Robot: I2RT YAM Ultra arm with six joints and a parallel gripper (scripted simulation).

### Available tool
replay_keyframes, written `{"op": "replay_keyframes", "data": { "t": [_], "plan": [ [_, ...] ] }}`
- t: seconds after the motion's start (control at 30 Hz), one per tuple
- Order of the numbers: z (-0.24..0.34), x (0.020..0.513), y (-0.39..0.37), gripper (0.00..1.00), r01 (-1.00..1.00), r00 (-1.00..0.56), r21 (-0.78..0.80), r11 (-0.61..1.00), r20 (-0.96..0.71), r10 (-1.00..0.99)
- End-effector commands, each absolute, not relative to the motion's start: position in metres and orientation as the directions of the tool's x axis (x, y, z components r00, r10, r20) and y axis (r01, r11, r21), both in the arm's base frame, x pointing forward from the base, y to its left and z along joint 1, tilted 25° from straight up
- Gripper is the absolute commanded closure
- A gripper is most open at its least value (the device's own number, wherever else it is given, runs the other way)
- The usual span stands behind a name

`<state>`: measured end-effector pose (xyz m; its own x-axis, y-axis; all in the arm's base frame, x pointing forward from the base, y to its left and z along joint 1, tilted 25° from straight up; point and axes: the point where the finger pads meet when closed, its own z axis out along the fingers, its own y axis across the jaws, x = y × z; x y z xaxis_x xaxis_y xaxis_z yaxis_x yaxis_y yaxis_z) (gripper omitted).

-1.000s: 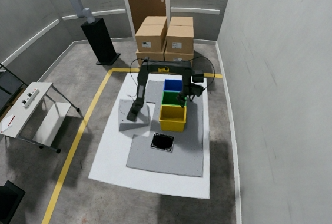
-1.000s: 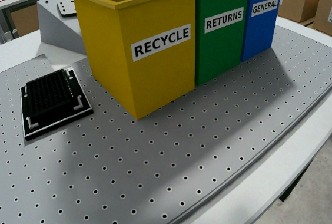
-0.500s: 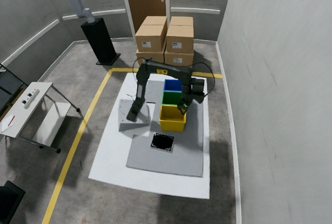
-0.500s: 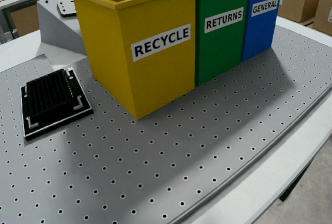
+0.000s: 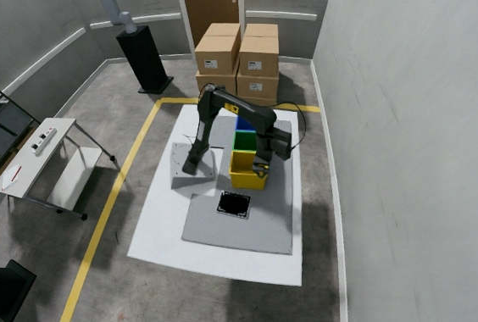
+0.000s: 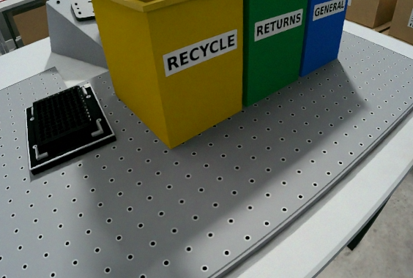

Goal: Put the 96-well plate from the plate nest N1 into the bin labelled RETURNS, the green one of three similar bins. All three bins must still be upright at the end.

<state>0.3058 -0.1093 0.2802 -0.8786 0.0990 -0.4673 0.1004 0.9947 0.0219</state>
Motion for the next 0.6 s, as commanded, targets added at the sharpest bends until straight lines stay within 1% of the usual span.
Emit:
{"op": "replay_keyframes", "data": {
  "t": [0.0,0.57],
  "plan": [
    [0.285,0.306,-0.117,0.00,0.010,-0.881,0.018,1.000,-0.472,0.018],
    [0.254,0.271,-0.178,0.00,-0.002,-0.915,0.052,0.999,-0.403,0.019]
  ]
}}
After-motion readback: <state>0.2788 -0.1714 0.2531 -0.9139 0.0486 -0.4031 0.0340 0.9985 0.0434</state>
